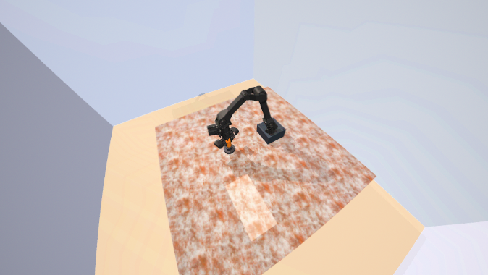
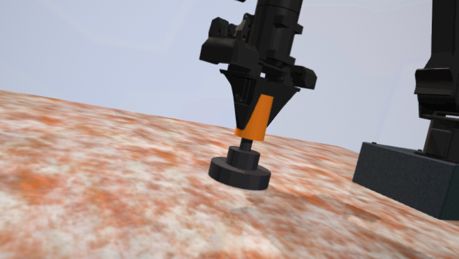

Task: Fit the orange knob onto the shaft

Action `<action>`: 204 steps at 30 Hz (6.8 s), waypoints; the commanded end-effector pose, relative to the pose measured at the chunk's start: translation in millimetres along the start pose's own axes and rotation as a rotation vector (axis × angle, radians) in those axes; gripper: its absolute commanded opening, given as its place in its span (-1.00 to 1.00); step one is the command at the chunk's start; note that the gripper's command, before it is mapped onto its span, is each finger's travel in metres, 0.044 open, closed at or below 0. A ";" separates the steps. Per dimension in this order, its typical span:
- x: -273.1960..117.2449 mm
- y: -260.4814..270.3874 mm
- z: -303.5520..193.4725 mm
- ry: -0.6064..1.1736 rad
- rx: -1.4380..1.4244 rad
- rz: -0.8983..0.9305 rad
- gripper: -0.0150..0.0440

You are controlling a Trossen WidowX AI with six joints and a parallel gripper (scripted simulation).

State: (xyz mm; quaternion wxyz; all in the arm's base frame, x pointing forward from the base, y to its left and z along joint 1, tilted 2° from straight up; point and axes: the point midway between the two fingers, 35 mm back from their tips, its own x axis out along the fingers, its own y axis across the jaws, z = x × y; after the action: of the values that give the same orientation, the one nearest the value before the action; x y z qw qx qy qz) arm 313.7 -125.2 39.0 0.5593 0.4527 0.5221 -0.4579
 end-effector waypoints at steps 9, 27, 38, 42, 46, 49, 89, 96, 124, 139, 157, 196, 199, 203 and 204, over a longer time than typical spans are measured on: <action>-5.7 3.1 1.3 -0.001 0.172 0.007 -0.49; 0.3 6.2 3.2 -0.001 0.213 0.007 -0.49; 0.1 4.6 2.3 -0.001 0.213 0.007 -0.49; -3.4 3.3 1.5 -0.001 0.213 0.007 -0.49; -4.7 2.3 0.9 -0.001 0.239 0.007 -0.49; -5.4 1.1 0.2 0.000 0.338 0.007 -0.49; -0.8 4.4 2.1 0.000 0.423 0.007 -0.49; -4.7 3.0 1.3 0.000 0.448 0.007 -0.49; -3.3 4.0 2.0 0.001 0.632 0.007 -0.49; -2.6 4.0 1.8 0.001 0.632 0.007 -0.49; -0.5 0.0 -0.3 0.002 0.842 0.007 -0.49; -0.3 4.9 2.5 0.002 1.051 0.007 -0.49; 0.1 4.1 2.0 0.002 1.051 0.007 -0.49; 0.1 3.8 1.8 0.002 1.051 0.007 -0.49; 0.1 3.8 1.8 0.002 1.051 0.007 -0.49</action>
State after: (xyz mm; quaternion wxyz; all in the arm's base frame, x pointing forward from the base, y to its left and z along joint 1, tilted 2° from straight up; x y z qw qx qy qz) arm 318.1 -126.9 39.2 0.2589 0.6729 0.2219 -0.6565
